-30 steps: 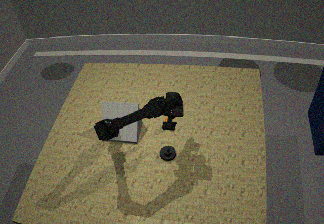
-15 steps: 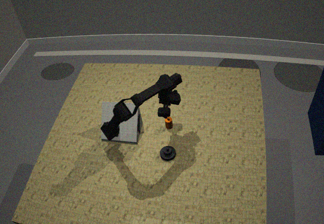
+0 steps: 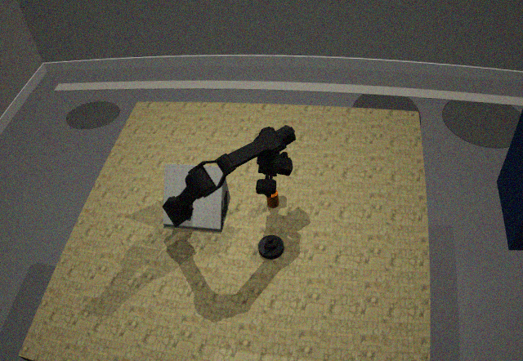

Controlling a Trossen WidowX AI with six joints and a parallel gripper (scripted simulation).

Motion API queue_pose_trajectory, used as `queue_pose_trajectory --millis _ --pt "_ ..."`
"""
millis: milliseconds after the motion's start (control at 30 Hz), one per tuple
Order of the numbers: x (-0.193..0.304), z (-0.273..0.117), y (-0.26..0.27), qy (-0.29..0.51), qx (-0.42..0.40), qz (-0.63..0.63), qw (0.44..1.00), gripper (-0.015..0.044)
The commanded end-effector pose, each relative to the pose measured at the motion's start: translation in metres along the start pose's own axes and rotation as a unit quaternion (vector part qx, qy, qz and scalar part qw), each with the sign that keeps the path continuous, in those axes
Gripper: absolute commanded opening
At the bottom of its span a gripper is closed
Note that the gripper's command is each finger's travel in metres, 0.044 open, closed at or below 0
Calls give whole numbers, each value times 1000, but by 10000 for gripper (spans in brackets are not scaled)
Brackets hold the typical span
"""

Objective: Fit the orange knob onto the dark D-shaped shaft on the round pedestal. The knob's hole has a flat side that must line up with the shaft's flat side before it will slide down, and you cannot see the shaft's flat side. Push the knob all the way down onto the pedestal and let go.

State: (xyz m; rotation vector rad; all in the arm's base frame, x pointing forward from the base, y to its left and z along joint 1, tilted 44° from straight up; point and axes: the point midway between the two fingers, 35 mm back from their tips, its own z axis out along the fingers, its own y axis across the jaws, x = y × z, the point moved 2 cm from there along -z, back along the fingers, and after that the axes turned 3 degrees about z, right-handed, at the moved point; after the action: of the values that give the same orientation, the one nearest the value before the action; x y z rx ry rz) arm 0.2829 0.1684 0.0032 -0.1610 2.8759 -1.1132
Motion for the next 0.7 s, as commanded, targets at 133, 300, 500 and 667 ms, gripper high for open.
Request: queue_pose_trajectory --millis 133,300,500,667 --pt "-1 17 -1 0 3 -2 1000 440" --pt "-2 24 -1 0 3 -2 1000 440" --pt "-3 34 -1 0 3 -2 1000 440" --pt "-3 42 -1 0 3 -2 1000 440"
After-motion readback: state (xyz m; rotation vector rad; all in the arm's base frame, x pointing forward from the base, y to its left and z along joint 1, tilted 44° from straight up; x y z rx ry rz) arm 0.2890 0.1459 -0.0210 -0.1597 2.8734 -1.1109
